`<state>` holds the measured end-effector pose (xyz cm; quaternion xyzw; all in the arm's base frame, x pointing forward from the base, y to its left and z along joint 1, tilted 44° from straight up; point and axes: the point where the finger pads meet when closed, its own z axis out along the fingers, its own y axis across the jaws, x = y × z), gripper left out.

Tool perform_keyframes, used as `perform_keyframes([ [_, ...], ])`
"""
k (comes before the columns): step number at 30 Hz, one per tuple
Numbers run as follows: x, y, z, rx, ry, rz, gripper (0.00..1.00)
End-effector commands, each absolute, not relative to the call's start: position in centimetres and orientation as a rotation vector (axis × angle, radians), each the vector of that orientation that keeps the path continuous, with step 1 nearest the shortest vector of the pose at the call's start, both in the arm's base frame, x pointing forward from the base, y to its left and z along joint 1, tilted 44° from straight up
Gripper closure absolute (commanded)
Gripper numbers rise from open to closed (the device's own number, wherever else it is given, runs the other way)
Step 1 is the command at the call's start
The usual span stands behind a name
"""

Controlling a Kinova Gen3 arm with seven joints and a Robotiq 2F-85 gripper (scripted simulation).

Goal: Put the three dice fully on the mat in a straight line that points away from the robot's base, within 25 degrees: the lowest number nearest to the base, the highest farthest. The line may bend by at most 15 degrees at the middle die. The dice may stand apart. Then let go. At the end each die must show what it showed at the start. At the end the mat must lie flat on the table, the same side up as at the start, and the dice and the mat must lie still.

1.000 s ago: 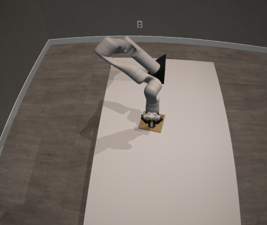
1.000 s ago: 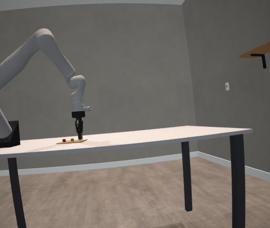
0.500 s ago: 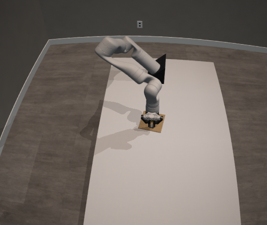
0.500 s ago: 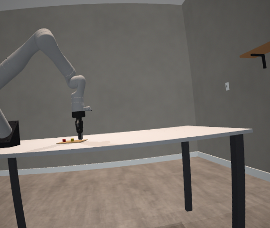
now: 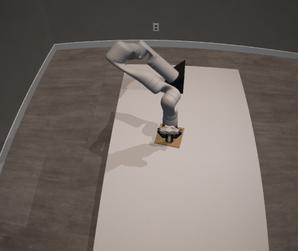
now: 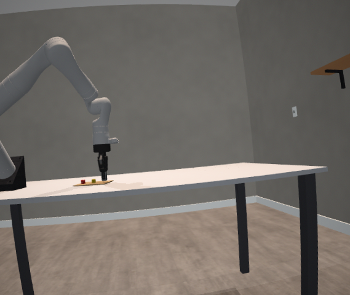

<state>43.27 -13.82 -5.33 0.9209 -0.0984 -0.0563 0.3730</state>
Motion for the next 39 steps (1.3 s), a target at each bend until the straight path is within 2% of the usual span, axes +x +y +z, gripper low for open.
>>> perform_keyframes([
  [1,43.34,-13.74,-5.29,2.360,-0.251,-0.142,0.89],
  [39,43.28,-13.99,-5.55,2.360,-0.251,-0.142,0.89],
])
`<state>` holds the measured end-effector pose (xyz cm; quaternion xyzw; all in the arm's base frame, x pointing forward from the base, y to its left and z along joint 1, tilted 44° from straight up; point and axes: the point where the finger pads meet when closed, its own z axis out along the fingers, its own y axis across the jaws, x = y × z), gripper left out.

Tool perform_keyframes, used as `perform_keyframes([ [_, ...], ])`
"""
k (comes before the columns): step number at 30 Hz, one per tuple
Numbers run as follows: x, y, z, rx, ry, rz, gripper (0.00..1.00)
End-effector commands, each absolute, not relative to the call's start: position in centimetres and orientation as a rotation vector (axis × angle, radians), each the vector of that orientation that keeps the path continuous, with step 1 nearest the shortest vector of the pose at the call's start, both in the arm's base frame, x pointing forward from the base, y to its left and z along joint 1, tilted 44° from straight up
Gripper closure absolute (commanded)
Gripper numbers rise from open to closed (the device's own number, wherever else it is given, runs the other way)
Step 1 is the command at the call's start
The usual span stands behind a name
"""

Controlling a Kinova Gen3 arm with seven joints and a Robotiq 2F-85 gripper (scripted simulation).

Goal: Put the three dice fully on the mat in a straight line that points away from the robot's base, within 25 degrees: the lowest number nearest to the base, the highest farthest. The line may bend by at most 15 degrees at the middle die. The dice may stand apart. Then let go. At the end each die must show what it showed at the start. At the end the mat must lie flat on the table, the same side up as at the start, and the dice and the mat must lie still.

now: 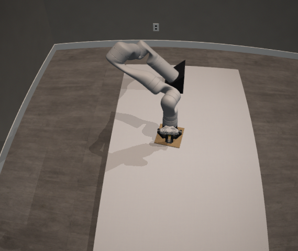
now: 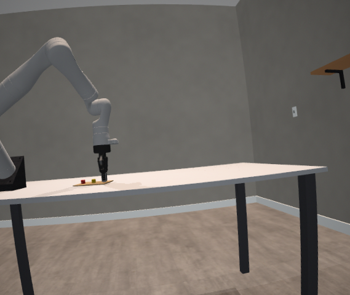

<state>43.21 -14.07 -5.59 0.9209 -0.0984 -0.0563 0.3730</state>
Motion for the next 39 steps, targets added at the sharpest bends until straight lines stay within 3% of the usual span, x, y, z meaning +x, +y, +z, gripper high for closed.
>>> perform_keyframes([
  [1,43.28,-13.99,-5.55,2.360,-0.251,-0.142,0.89],
  [30,43.28,-13.99,-5.55,2.360,-0.251,-0.142,0.89],
  [39,43.28,-13.99,-5.55,2.360,-0.251,-0.142,0.77],
])
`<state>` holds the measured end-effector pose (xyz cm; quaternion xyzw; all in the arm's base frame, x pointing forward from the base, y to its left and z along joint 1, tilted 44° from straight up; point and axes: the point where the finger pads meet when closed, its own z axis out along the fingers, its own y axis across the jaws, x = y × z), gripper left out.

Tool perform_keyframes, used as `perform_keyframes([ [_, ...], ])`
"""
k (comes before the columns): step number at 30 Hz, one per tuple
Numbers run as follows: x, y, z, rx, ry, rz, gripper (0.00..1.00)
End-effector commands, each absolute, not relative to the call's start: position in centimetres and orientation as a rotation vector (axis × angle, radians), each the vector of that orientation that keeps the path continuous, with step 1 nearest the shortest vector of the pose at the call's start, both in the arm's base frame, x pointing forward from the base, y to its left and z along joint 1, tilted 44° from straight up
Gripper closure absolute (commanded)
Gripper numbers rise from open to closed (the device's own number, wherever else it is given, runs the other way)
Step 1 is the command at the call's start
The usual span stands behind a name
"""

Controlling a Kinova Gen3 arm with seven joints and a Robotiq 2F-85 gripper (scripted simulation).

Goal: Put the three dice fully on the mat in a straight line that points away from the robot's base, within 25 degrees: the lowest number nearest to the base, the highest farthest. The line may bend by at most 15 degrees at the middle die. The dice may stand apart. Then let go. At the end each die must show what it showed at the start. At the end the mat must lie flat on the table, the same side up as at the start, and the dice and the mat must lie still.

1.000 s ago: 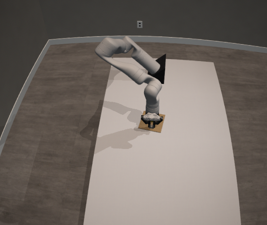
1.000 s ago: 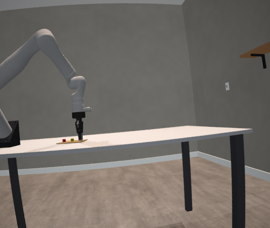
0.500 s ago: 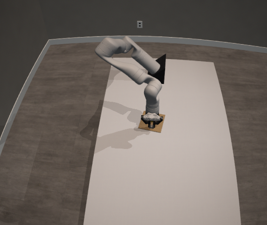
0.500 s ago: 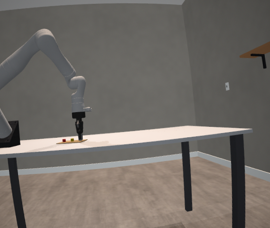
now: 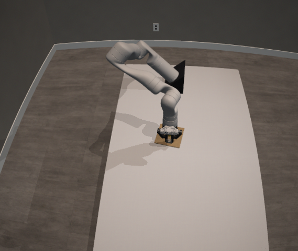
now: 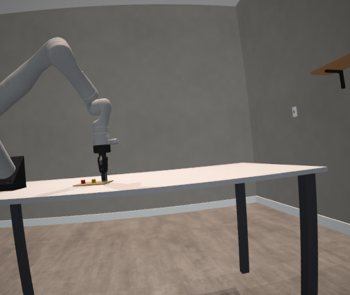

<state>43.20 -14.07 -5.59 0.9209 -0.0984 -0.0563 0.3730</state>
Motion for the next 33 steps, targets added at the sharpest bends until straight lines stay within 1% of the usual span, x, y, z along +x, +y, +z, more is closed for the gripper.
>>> perform_keyframes([
  [1,43.3,-14.0,-5.6,2.360,-0.251,-0.142,0.77],
  [2,43.3,-14.0,-5.6,2.360,-0.251,-0.142,0.77],
  [3,43.3,-14.0,-5.6,2.360,-0.251,-0.142,0.73],
  [5,43.3,-14.0,-5.6,2.360,-0.251,-0.142,0.73],
  [6,43.3,-14.0,-5.6,2.360,-0.251,-0.142,0.69],
  [21,43.3,-13.8,-5.3,2.360,-0.251,-0.142,0.69],
  [33,44.1,-10.8,-2.2,2.360,-0.251,-0.142,0.69],
])
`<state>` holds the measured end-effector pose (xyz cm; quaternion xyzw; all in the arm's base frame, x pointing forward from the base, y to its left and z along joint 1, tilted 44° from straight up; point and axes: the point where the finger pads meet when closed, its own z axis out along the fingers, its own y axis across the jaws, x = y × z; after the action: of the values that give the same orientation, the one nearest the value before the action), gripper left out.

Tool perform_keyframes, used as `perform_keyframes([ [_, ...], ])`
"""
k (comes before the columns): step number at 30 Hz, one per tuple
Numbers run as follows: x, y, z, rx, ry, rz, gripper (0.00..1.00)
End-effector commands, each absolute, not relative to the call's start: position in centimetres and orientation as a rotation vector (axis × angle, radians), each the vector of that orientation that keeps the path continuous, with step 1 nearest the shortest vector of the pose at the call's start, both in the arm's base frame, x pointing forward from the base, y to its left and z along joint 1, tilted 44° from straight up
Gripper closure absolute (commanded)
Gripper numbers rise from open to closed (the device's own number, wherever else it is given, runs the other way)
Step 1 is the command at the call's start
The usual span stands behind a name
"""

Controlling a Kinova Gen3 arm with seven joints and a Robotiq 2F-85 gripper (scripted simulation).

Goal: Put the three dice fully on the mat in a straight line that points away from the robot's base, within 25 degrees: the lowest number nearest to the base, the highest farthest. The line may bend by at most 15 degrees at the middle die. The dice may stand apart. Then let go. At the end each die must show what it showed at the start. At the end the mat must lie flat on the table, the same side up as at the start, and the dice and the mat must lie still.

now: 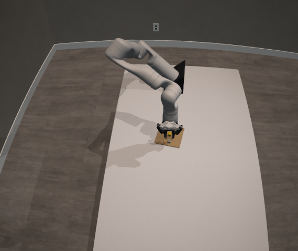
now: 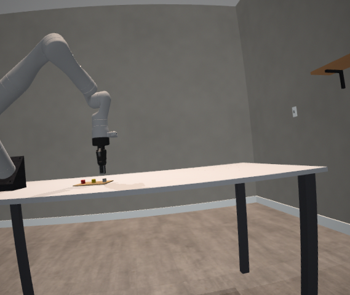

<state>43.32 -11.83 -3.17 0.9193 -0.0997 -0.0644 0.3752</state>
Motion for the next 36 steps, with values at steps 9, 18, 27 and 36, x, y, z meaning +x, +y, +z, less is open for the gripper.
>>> perform_keyframes([
  [9,44.8,-8.2,0.5,2.360,-0.251,-0.142,0.69],
  [18,44.9,-7.9,0.9,2.360,-0.251,-0.142,0.00],
  [27,44.9,-7.9,0.9,2.360,-0.251,-0.142,0.00],
  [36,44.9,-7.9,0.9,2.360,-0.251,-0.142,0.00],
])
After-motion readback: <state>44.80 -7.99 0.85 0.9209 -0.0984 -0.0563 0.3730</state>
